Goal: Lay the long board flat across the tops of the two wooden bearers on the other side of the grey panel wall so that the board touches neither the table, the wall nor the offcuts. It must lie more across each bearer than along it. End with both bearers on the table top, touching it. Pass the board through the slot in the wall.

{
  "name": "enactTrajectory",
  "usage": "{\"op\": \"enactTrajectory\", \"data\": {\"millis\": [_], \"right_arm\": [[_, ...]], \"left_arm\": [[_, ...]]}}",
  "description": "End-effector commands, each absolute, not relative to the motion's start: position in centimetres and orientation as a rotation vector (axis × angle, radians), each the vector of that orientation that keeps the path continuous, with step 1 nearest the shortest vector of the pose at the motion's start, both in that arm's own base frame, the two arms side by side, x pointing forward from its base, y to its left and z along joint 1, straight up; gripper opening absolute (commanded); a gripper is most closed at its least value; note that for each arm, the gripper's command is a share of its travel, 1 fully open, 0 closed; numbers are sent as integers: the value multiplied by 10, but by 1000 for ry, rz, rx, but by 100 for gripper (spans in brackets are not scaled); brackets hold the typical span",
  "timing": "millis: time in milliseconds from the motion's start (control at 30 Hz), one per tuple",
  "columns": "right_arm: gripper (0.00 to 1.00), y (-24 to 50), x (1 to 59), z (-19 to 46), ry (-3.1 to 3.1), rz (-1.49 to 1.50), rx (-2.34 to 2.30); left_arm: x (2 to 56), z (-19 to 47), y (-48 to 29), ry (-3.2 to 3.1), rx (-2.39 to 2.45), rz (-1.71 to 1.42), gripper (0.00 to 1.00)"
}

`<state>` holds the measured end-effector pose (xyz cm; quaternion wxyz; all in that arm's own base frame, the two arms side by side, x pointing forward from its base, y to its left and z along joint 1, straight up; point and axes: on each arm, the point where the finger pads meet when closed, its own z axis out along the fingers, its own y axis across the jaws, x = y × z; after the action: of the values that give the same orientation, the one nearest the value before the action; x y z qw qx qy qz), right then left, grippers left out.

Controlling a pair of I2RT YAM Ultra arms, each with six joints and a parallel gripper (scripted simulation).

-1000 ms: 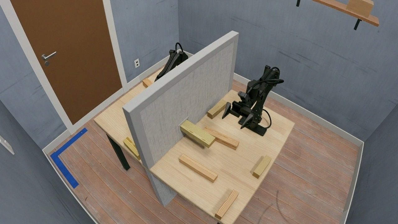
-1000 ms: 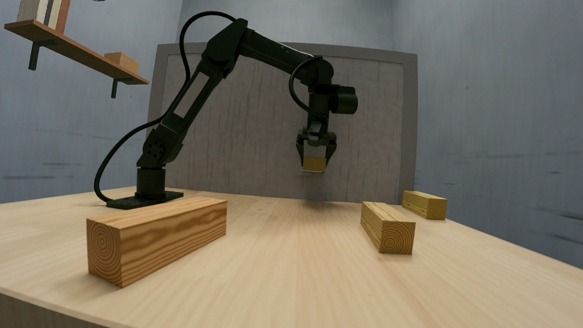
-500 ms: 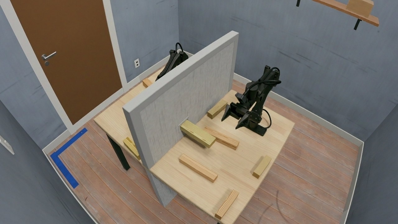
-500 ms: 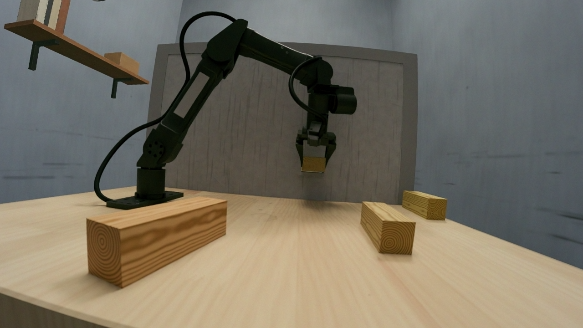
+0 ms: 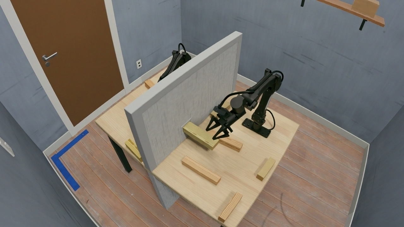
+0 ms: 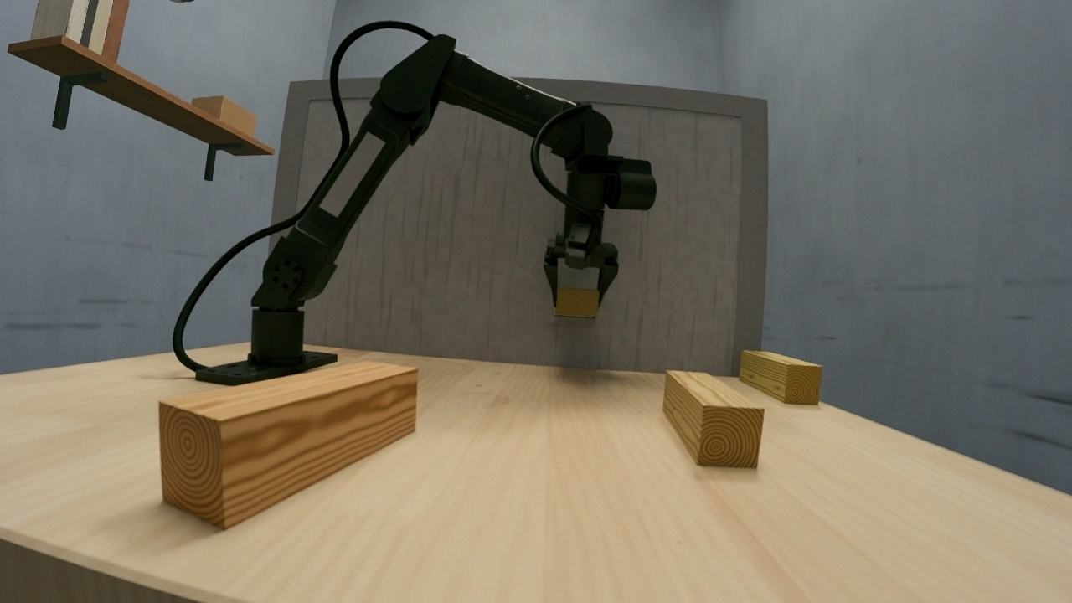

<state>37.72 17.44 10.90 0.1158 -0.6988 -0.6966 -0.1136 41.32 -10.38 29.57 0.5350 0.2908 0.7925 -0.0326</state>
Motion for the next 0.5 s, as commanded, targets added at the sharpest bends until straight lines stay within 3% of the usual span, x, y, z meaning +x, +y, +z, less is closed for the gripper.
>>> {"op": "enactTrajectory", "data": {"millis": [0, 67, 167, 200, 367, 400, 467], "right_arm": [[0, 190, 387, 148, -2031, -512, -2006], [0, 190, 387, 148, -2031, -512, -2006], [0, 190, 387, 148, -2031, -512, -2006], [0, 190, 387, 148, -2031, -512, -2006], [0, 190, 387, 148, -2031, -512, -2006], [0, 190, 387, 148, -2031, -512, -2006], [0, 190, 387, 148, -2031, -512, -2006]], "left_arm": [[404, 276, -133, 1932, 941, -133, 78], [392, 241, -157, 1966, 1139, -215, 78], [387, 235, -166, 1951, 1233, -248, 78], [399, 264, -154, 1904, 1138, -174, 78], [367, 198, -200, 1932, 1495, -395, 78], [376, 218, -196, 1891, 1452, -342, 78], [367, 198, -208, 1901, 1539, -410, 78]]}}
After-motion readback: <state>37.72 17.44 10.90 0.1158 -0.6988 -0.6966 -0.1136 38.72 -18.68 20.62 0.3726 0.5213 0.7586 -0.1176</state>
